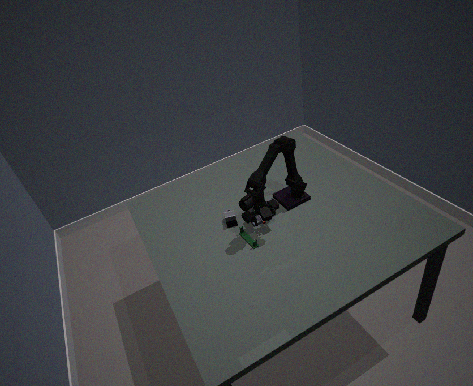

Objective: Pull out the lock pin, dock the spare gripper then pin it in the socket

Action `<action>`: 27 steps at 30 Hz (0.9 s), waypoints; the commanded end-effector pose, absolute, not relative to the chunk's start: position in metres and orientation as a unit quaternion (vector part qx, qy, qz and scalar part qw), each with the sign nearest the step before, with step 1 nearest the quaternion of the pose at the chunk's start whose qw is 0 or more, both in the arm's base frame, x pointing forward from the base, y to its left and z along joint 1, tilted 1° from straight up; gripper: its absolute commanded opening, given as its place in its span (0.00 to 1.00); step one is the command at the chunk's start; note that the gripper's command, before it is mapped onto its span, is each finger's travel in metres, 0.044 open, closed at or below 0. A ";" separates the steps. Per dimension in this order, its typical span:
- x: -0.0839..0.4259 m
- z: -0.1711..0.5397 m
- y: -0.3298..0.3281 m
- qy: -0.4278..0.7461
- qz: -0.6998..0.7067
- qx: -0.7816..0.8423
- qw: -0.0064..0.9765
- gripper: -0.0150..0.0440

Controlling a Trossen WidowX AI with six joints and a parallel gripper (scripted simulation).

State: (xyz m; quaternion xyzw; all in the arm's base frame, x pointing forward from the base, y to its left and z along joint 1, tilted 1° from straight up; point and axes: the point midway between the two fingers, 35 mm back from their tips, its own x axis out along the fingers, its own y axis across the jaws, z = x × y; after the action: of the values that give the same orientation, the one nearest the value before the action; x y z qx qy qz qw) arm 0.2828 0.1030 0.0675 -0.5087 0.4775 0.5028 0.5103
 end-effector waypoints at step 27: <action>0.283 0.071 0.106 0.460 0.522 -0.480 0.535 0.25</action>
State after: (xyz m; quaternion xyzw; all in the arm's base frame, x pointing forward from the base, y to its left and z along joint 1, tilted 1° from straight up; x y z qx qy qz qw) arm 0.2832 0.1030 0.0683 -0.4896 0.4713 0.5116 0.5258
